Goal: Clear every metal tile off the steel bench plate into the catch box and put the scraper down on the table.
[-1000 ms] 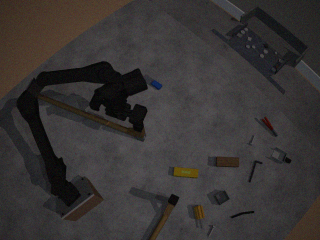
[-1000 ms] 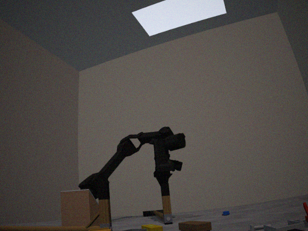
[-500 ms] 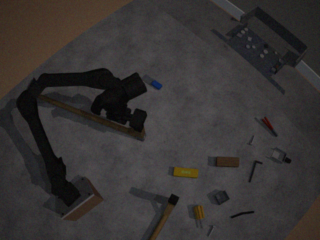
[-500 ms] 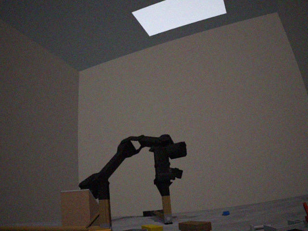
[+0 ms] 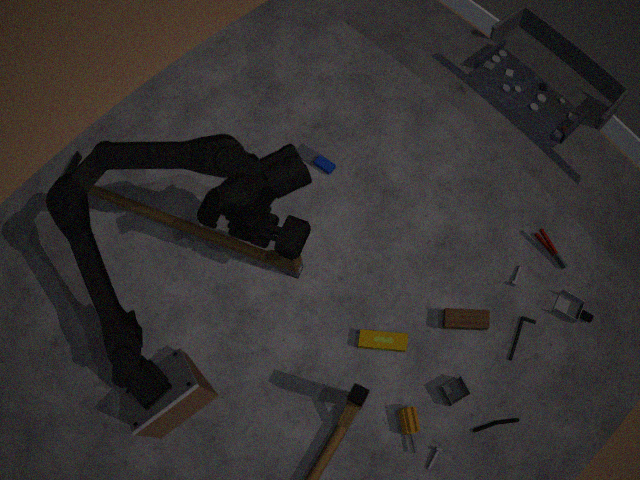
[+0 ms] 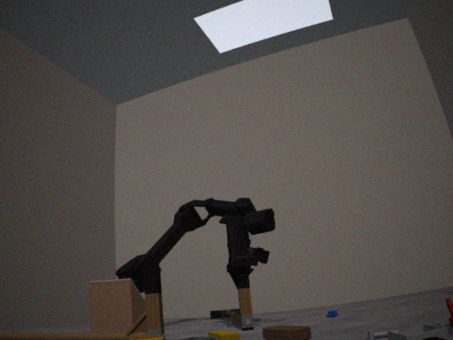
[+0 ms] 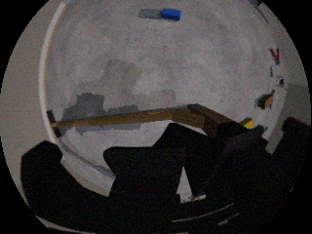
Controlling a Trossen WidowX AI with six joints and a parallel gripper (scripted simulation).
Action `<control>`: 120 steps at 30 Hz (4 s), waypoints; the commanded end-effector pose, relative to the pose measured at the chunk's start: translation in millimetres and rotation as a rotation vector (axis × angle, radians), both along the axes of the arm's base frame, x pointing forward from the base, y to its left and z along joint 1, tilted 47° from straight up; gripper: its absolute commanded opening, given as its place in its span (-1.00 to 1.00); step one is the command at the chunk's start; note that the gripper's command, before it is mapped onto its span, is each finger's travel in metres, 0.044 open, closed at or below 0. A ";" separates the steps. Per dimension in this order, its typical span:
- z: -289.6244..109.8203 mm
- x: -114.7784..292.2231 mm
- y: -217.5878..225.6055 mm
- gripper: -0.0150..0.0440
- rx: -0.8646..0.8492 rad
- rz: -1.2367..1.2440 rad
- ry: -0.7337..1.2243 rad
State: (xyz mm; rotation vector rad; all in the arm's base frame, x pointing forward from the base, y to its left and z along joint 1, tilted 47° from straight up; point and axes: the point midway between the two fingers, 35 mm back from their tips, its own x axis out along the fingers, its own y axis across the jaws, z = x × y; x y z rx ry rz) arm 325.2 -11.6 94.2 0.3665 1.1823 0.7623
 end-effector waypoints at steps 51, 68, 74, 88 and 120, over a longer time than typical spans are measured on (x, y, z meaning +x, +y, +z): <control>-32.7 20.6 -37.4 -0.49 -0.003 0.001 -0.009; -39.4 22.8 -43.2 -0.49 0.004 0.002 -0.007; -27.3 21.9 -57.5 -0.49 0.000 0.001 -0.006; 6.8 13.4 -93.2 -0.49 -0.002 0.001 -0.005; 63.3 -19.0 -59.1 -0.49 -0.084 0.312 -0.316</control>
